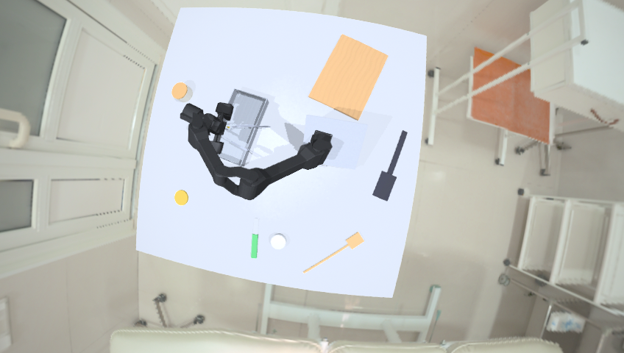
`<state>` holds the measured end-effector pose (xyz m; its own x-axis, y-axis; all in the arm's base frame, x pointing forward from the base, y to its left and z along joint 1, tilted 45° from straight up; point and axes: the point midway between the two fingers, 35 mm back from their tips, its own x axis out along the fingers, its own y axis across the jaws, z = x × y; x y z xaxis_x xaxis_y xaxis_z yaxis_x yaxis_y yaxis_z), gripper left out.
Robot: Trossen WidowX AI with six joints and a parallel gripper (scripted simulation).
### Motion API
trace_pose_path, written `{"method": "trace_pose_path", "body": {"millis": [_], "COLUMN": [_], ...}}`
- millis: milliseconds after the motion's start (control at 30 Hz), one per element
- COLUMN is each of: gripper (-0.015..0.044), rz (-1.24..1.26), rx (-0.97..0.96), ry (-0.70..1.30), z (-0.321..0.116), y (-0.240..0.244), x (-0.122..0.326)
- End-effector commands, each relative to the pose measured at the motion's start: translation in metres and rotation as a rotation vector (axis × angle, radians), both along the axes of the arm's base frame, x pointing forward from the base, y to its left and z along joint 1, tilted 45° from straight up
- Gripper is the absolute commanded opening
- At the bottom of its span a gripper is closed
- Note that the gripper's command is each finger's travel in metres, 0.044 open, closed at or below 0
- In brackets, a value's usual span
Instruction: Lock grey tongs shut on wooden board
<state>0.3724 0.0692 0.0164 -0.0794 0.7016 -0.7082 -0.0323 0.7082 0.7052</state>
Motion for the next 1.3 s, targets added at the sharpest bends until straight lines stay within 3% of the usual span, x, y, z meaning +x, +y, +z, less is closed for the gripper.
{"method": "trace_pose_path", "body": {"millis": [0,1267], "gripper": [0.044,0.044], "rz": [-0.001,-0.001], "rx": [-0.006,-0.006], "ry": [0.015,0.014], "z": [-0.009,-0.053], "y": [0.004,0.048], "x": [-0.001,-0.005]}}
